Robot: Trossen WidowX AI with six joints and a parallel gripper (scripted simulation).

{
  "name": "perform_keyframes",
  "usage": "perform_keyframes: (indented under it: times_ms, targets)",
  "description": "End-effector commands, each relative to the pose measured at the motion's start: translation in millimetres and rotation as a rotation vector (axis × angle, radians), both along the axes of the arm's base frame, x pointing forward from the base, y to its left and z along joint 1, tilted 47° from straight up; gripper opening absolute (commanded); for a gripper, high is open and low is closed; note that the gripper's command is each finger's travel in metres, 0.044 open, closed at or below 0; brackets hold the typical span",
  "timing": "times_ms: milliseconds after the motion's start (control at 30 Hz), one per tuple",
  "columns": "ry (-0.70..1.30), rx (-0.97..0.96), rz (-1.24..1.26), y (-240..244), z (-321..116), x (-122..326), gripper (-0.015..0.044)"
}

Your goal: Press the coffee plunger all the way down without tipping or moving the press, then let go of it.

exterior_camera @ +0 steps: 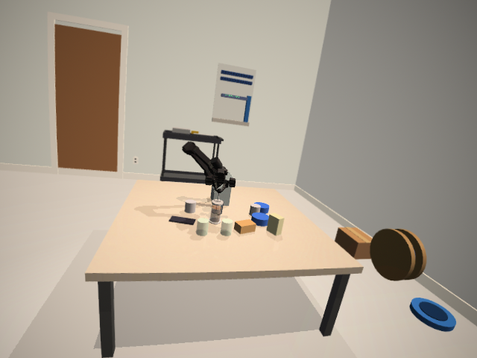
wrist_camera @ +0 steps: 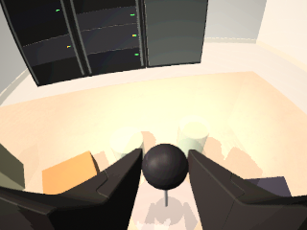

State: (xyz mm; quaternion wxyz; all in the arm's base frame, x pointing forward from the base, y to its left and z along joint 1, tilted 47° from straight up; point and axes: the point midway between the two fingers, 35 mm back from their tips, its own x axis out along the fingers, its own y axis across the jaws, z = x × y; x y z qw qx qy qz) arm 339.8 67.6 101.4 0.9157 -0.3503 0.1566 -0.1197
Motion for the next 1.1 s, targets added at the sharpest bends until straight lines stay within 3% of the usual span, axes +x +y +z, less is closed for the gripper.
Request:
perform_keyframes:
  times_ms: [0, 1067]
  targets:
    - [0.047, -0.031, -0.028, -17.5, -19.3, -3.7, 0.0118]
    - [0.039, -0.037, -0.027, -30.5, -31.7, 11.4, 0.0118]
